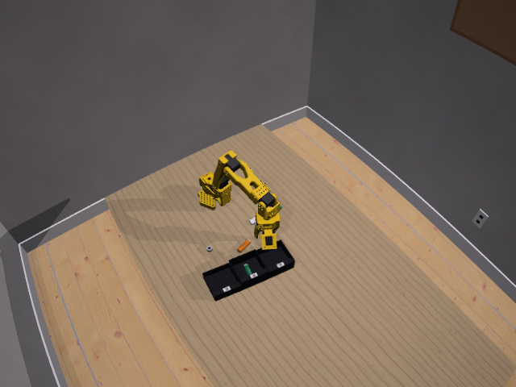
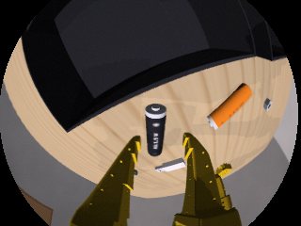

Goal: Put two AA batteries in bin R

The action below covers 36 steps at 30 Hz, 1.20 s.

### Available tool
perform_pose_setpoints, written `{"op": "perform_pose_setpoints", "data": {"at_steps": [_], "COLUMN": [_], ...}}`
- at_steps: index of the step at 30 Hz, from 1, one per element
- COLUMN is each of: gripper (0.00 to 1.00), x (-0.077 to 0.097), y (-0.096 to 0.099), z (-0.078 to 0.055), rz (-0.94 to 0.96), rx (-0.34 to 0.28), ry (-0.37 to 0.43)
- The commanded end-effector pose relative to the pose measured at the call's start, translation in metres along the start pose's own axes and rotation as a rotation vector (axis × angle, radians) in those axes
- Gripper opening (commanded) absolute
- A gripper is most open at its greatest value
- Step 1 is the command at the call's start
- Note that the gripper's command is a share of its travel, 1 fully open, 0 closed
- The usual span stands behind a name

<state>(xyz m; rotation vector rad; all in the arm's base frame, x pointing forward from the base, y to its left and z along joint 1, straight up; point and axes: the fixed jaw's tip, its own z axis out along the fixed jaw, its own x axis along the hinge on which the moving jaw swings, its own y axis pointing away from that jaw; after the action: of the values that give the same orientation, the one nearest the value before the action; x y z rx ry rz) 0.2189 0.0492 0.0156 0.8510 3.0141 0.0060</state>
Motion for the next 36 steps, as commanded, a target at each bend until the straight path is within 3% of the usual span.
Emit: {"op": "perform_pose_setpoints", "data": {"at_steps": [1, 8, 9, 36], "gripper": [0.21, 0.21, 0.21, 0.19], "x": [-0.0017, -0.0016, -0.0005, -0.0005], "y": [0.0039, 0.0039, 0.0027, 0.0027], "z": [-0.0025, -0.0019, 0.0051, 0.0051], "rz": [0.001, 0.001, 0.0, 0.0], "rx": [-0.023, -0.023, -0.008, -0.008], "ry": [-0.023, -0.023, -0.007, -0.007]}}
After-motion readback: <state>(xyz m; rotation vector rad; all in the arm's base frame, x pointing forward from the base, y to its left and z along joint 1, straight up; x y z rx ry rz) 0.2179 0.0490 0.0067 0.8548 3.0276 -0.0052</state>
